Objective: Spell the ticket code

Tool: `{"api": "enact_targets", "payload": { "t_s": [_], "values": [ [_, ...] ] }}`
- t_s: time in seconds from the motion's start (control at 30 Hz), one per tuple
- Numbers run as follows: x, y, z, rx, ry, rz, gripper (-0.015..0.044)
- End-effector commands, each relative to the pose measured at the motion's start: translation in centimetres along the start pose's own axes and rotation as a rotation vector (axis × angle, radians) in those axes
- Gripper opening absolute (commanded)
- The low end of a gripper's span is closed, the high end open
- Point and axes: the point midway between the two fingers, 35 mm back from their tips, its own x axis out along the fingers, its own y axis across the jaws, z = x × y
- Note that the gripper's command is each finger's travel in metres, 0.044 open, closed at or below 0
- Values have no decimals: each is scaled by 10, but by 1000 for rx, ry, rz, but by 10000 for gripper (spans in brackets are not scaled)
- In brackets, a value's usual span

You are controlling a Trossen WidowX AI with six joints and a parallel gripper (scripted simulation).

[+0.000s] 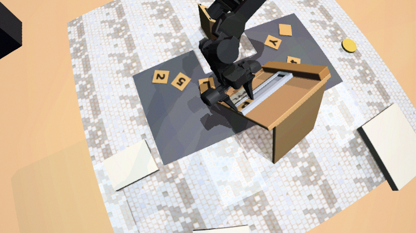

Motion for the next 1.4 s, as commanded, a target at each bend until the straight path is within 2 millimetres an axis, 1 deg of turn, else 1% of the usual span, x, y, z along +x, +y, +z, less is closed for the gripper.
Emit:
{"api": "enact_targets", "payload": {
  "t_s": [0.0, 1.37],
  "values": [
    [0, 3, -1, 5, 1, -5, 0],
    [0, 28, -2, 7, 1, -5, 0]
  ]
}}
